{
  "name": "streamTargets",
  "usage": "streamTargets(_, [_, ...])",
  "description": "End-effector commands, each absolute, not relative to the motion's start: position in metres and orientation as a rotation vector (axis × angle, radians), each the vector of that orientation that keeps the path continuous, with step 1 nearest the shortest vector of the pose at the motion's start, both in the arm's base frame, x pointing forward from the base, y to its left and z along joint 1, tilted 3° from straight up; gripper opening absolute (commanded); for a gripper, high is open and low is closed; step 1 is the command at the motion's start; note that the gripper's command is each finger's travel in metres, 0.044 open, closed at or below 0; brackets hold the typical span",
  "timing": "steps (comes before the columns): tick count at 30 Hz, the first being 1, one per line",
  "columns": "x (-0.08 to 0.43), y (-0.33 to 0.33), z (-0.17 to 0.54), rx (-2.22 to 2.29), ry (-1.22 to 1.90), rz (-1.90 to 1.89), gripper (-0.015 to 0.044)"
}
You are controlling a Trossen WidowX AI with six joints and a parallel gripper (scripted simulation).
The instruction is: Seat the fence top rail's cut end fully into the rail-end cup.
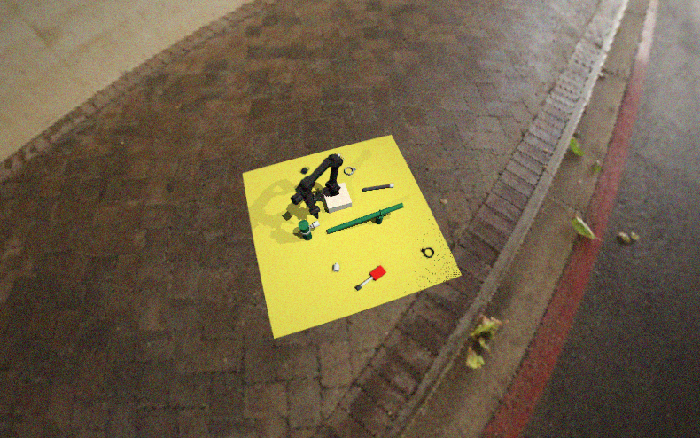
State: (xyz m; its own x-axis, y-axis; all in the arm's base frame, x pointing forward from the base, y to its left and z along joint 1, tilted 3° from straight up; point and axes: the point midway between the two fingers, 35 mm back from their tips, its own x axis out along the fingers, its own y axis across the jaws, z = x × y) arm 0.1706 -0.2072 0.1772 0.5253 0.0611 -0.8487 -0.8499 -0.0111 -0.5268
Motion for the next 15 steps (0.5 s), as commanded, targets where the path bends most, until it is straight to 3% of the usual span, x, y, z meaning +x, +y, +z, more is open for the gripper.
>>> streamTargets(1, [0.166,-0.215,0.176,-1.489,0.688,0.877,0.044])
streamTargets(8, [0.167,-0.216,0.17,-1.489,0.688,0.877,0.044])
streamTargets(15, [0.169,-0.215,0.116,-1.489,0.688,0.877,0.044])
